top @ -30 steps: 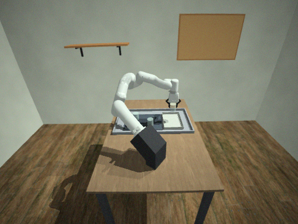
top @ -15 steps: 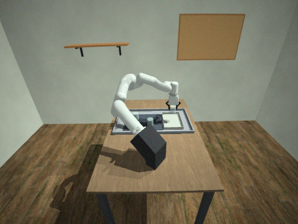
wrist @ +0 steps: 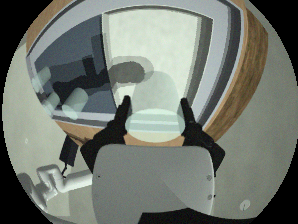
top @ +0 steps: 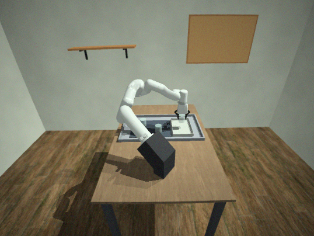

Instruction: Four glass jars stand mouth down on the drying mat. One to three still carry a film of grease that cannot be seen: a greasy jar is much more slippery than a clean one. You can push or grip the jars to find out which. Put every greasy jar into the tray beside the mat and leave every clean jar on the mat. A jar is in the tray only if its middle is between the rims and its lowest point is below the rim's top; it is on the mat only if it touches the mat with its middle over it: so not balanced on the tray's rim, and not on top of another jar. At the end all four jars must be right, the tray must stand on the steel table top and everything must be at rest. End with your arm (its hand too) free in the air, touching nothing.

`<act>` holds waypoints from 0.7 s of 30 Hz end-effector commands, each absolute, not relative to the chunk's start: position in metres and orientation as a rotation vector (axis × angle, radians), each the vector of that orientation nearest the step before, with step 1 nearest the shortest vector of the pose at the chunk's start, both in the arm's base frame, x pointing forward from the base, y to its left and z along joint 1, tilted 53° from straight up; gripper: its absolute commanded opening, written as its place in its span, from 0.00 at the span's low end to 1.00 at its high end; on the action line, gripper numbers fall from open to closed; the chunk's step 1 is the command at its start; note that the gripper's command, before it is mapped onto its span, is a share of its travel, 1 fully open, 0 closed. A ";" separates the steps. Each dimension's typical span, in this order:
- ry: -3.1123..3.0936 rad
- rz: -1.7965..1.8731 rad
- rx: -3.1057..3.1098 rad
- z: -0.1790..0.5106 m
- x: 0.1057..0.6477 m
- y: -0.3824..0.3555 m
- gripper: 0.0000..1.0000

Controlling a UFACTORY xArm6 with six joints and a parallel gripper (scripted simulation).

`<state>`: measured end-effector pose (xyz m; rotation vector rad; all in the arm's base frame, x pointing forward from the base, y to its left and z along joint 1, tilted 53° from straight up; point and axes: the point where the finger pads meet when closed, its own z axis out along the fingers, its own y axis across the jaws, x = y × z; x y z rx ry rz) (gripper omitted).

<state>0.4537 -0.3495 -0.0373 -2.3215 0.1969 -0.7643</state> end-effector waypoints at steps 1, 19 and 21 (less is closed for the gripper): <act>0.198 -0.769 -2.324 -0.040 0.457 -0.349 0.00; 0.198 -0.769 -2.324 -0.063 0.480 -0.327 0.00; 0.198 -0.769 -2.324 -0.063 0.480 -0.327 0.00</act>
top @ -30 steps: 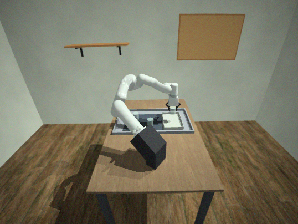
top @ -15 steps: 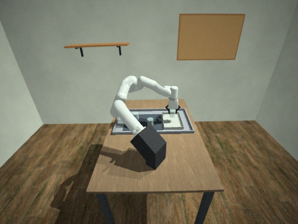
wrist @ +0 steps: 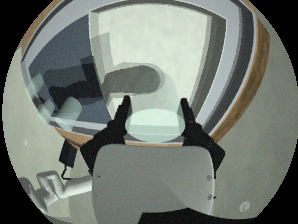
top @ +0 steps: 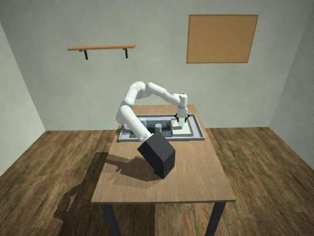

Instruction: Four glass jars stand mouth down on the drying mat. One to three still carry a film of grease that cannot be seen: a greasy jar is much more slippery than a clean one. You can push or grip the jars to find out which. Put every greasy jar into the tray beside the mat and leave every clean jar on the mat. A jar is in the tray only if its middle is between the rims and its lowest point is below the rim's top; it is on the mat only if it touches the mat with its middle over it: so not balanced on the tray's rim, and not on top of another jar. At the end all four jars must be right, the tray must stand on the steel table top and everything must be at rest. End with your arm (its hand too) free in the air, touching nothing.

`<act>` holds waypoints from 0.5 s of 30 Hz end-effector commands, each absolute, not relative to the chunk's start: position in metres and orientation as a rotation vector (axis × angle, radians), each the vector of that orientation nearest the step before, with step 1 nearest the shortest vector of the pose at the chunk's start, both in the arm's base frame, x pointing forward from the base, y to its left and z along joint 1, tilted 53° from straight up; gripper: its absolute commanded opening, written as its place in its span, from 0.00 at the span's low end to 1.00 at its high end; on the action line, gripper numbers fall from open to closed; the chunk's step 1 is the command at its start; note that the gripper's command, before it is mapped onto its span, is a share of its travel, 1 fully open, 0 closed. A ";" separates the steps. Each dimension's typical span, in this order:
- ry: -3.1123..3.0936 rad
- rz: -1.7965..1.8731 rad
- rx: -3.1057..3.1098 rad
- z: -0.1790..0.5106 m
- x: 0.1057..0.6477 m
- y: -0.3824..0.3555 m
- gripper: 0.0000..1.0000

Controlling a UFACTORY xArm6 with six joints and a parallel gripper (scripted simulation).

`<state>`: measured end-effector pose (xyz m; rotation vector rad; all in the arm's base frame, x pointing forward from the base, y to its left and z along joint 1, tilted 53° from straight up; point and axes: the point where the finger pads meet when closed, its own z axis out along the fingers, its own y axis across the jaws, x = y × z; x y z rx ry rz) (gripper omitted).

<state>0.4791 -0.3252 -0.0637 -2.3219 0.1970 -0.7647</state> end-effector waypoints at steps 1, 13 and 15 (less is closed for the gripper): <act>0.198 -0.769 -2.324 -0.063 0.480 -0.327 0.00; 0.198 -0.769 -2.324 -0.070 0.486 -0.321 0.00; 0.198 -0.769 -2.324 -0.071 0.488 -0.319 0.00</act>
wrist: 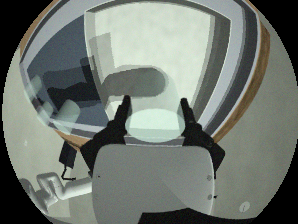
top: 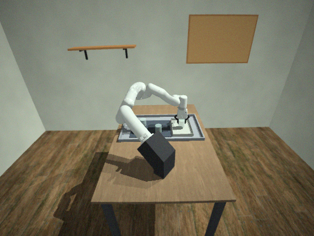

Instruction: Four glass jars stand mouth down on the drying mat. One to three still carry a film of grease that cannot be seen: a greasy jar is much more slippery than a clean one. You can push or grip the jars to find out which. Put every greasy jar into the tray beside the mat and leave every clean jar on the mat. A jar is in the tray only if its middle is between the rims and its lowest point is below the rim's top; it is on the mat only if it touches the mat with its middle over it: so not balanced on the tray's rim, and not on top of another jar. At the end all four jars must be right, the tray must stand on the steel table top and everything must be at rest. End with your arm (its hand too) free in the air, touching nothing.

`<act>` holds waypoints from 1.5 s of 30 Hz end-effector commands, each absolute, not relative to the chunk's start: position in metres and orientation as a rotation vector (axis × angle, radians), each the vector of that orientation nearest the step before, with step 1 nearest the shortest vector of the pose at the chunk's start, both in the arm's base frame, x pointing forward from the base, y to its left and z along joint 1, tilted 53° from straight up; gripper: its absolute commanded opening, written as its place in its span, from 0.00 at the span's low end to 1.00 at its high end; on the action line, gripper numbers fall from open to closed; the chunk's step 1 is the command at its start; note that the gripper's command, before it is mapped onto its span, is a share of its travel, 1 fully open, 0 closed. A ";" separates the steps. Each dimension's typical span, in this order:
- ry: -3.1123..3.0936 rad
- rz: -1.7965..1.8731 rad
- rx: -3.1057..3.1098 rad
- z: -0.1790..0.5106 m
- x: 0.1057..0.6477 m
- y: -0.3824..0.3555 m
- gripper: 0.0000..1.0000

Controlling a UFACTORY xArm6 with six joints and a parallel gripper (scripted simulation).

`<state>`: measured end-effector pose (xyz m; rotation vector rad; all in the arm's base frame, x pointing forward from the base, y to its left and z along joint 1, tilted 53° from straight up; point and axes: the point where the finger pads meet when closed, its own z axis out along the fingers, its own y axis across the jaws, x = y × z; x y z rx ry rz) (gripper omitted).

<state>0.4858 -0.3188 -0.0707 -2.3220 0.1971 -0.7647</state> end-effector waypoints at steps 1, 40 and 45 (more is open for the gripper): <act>0.198 -0.769 -2.324 -0.072 0.488 -0.319 0.00; 0.198 -0.769 -2.324 -0.069 0.485 -0.322 1.00; 0.198 -0.769 -2.324 -0.057 0.474 -0.332 1.00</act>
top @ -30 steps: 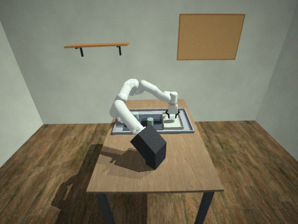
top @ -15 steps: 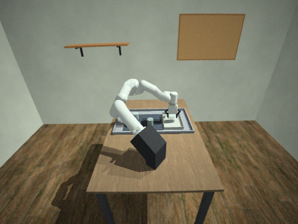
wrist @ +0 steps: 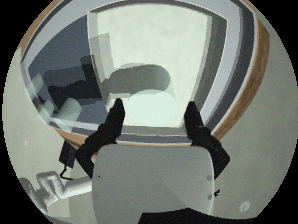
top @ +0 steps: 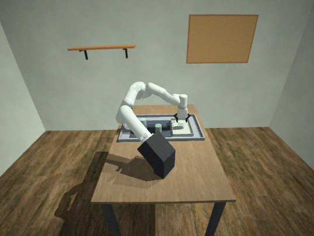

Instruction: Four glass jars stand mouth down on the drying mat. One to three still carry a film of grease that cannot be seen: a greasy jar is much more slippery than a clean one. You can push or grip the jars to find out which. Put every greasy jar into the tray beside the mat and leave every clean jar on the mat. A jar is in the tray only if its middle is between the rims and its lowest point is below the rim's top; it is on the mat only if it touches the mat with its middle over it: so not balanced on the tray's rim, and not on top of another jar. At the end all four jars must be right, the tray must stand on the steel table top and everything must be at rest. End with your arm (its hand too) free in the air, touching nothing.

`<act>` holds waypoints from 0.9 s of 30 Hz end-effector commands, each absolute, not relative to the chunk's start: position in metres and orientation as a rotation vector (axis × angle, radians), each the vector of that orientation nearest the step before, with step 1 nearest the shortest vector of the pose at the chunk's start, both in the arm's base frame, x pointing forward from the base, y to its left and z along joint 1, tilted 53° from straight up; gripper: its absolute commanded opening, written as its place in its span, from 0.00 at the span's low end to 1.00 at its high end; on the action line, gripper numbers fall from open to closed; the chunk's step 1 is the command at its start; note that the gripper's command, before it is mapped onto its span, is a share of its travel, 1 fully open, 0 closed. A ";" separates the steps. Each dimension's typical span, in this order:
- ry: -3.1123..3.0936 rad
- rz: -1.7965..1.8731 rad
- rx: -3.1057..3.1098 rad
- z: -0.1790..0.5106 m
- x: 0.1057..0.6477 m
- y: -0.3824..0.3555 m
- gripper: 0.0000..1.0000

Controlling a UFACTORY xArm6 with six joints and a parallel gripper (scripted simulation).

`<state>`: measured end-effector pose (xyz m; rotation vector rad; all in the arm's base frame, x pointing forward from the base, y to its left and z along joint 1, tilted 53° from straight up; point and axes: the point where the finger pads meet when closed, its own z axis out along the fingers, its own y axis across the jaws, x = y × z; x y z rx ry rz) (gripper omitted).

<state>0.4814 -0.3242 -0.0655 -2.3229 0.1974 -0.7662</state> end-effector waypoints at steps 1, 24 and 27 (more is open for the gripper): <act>0.198 -0.769 -2.324 -0.055 0.472 -0.334 1.00; 0.198 -0.769 -2.324 -0.018 0.436 -0.369 1.00; 0.198 -0.769 -2.324 -0.018 0.436 -0.369 1.00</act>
